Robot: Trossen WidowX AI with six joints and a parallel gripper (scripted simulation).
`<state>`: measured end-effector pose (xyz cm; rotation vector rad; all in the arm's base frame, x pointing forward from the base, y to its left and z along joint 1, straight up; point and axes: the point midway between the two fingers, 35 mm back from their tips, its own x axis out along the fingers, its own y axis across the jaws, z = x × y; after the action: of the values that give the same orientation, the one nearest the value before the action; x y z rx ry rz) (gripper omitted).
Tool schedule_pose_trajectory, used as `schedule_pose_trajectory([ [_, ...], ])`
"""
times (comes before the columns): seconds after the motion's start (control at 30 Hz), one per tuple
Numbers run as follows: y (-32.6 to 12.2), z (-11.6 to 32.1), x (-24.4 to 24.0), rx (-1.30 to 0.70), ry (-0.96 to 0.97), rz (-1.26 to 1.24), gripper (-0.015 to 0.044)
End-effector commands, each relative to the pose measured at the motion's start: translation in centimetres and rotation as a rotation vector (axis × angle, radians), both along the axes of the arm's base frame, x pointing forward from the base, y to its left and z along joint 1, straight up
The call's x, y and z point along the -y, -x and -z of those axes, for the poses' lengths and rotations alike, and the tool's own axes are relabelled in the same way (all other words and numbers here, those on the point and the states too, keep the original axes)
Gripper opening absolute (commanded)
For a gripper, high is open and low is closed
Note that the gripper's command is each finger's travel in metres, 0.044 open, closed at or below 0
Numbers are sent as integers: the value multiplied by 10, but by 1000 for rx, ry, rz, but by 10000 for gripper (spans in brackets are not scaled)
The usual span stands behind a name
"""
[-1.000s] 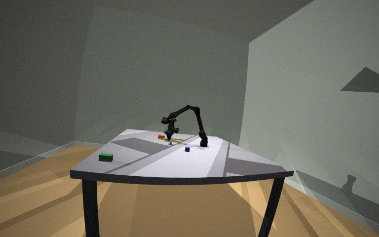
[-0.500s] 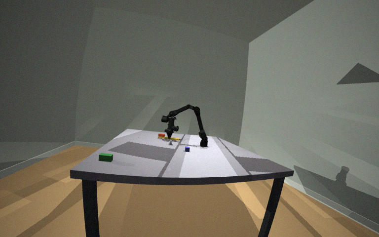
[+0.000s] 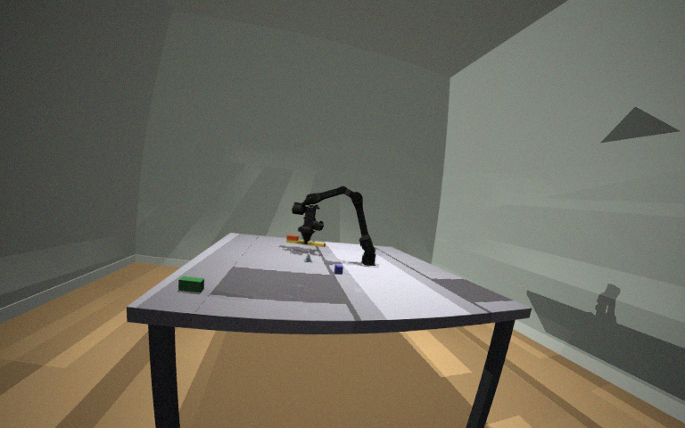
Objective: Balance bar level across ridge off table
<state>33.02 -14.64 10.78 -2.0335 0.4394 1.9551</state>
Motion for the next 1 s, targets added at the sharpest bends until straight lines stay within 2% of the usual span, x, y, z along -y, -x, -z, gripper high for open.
schedule_pose_trajectory([
  [0.0, -1, -19, 0, 25, 10, -5, 0],
  [0.4, 0, -33, -4, 25, 9, -12, 0],
  [0.97, -2, -34, -70, 14, -1, -156, 0],
])
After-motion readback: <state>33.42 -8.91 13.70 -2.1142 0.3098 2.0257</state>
